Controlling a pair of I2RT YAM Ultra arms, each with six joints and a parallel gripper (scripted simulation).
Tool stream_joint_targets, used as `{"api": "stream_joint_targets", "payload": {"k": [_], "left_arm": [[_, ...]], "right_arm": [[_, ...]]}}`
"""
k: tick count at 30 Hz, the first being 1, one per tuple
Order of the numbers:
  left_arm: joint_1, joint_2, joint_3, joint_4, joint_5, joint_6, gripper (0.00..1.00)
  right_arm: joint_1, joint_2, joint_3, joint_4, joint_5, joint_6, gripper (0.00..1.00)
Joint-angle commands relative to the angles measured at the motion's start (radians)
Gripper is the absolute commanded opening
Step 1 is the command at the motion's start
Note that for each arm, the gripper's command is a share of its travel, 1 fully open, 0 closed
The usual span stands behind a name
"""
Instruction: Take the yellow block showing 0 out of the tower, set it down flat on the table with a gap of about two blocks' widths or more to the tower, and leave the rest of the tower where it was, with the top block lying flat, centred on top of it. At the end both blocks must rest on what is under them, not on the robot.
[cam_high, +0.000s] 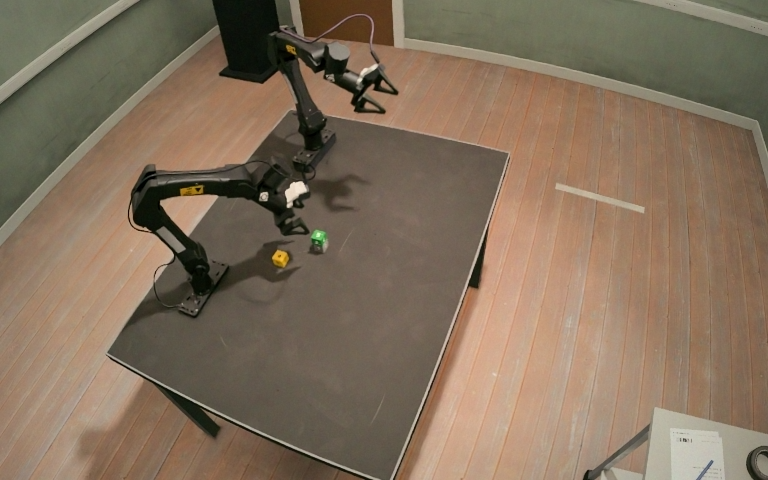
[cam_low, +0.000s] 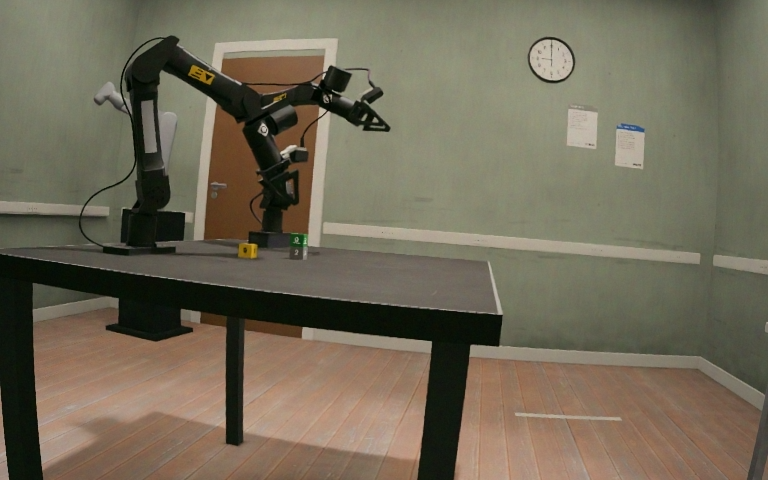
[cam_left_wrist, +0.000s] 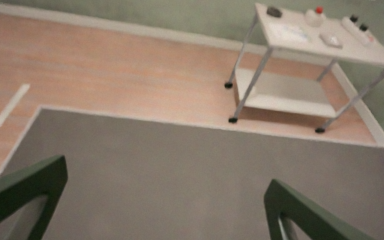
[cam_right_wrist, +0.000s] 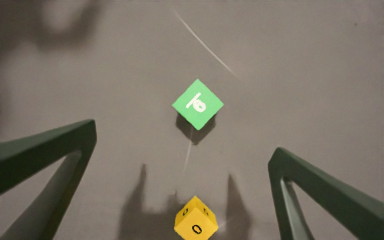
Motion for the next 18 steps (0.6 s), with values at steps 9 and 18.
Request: {"api": "stream_joint_targets", "payload": {"k": [9, 18], "left_arm": [[0.334, -0.063, -0.091, 0.408, 0.356, 0.207, 1.0], [0.47, -0.035, -0.102, 0.518, 0.475, 0.2, 1.0]], "right_arm": [[-0.026, 0.041, 0.049, 0.028, -0.015, -0.006, 1.0], [-0.026, 0.041, 0.049, 0.028, -0.014, -0.006, 1.0]]}}
